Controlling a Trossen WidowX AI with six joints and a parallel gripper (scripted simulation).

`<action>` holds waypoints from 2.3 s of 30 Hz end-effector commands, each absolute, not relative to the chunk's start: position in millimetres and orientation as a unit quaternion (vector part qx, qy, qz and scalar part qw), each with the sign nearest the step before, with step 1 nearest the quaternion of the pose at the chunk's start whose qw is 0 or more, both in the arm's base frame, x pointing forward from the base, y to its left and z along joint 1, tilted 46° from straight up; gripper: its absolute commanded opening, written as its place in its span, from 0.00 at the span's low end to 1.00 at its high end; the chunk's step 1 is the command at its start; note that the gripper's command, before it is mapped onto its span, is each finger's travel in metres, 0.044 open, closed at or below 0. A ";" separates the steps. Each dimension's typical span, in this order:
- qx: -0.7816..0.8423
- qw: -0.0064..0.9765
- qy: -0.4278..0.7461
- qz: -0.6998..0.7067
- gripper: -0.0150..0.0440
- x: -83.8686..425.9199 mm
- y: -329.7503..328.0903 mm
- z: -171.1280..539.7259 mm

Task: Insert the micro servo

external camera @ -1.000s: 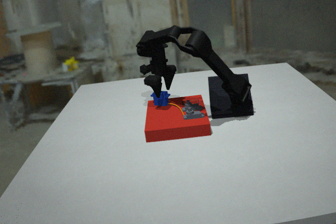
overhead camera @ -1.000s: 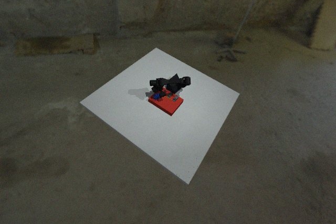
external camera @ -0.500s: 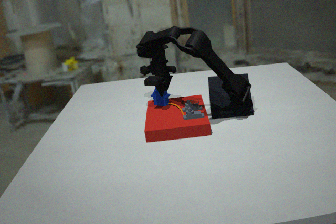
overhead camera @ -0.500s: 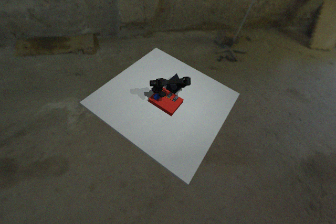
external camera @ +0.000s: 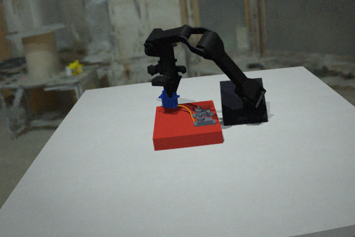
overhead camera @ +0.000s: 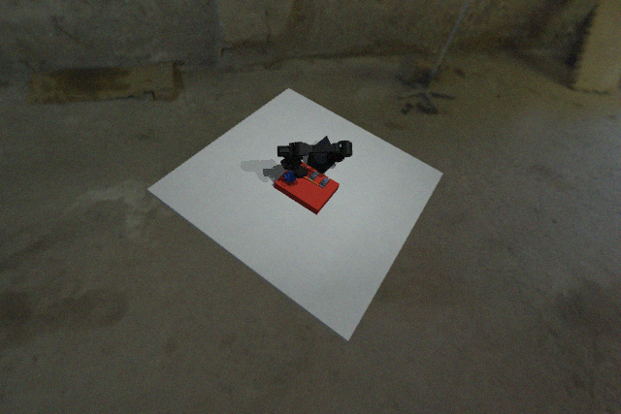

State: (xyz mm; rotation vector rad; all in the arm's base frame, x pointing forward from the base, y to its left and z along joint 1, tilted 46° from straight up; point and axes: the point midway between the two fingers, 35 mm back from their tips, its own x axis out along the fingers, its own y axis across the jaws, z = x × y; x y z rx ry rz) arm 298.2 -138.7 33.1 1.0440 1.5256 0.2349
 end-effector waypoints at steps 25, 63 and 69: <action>0.447 0.600 0.655 0.100 0.25 281.0 -147.3 37.1; 0.320 0.676 0.623 0.228 0.25 240.6 -139.1 38.3; 0.320 0.676 0.624 0.227 0.25 211.9 -136.4 36.1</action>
